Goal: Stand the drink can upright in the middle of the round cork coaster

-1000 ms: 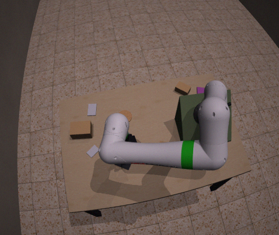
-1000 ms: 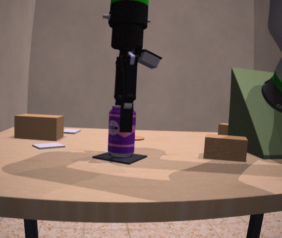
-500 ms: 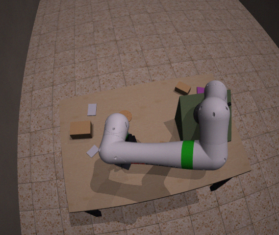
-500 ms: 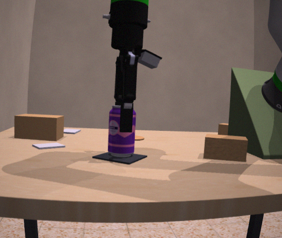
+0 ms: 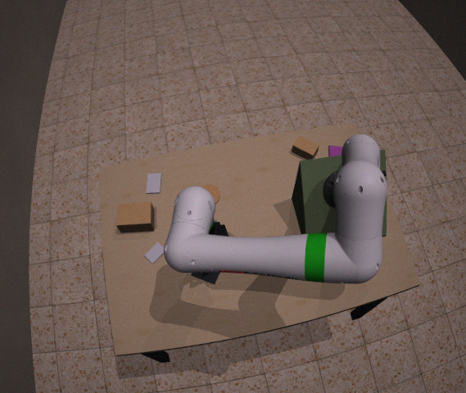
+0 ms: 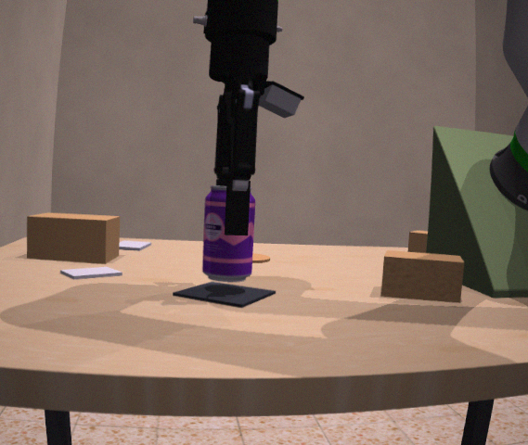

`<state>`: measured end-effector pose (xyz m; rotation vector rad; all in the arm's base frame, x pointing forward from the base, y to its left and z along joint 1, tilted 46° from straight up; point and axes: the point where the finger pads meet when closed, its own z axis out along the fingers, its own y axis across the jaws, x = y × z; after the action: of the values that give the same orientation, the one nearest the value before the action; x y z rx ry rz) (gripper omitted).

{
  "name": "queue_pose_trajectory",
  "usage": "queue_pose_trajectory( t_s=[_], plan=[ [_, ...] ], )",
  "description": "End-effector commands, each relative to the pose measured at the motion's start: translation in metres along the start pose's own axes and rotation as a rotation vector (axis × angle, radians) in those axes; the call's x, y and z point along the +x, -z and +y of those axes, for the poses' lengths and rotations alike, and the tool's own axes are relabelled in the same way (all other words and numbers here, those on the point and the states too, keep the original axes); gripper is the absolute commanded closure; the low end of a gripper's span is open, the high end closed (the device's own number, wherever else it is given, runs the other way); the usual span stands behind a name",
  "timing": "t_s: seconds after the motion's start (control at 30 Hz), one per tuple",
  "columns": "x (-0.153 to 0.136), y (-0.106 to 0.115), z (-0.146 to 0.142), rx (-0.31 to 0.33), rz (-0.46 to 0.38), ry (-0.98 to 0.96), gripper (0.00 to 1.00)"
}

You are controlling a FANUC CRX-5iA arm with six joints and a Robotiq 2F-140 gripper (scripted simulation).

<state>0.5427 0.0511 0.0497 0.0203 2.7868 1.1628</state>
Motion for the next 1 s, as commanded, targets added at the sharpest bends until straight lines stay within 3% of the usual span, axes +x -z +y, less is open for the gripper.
queue_pose_trajectory(
  t_s=[0.0, 0.23, 0.43, 0.97],
  plan=[
    [0.0, 0.023, 0.0, 0.001, -0.002, 0.0, 0.9],
    [0.0, 0.066, 0.0, 0.001, -0.002, 0.001, 0.9],
    [0.0, 0.081, 0.0, 0.001, -0.002, 0.0, 0.9],
    [0.0, 0.085, -0.003, 0.002, -0.002, 0.0, 0.9]
  ],
)
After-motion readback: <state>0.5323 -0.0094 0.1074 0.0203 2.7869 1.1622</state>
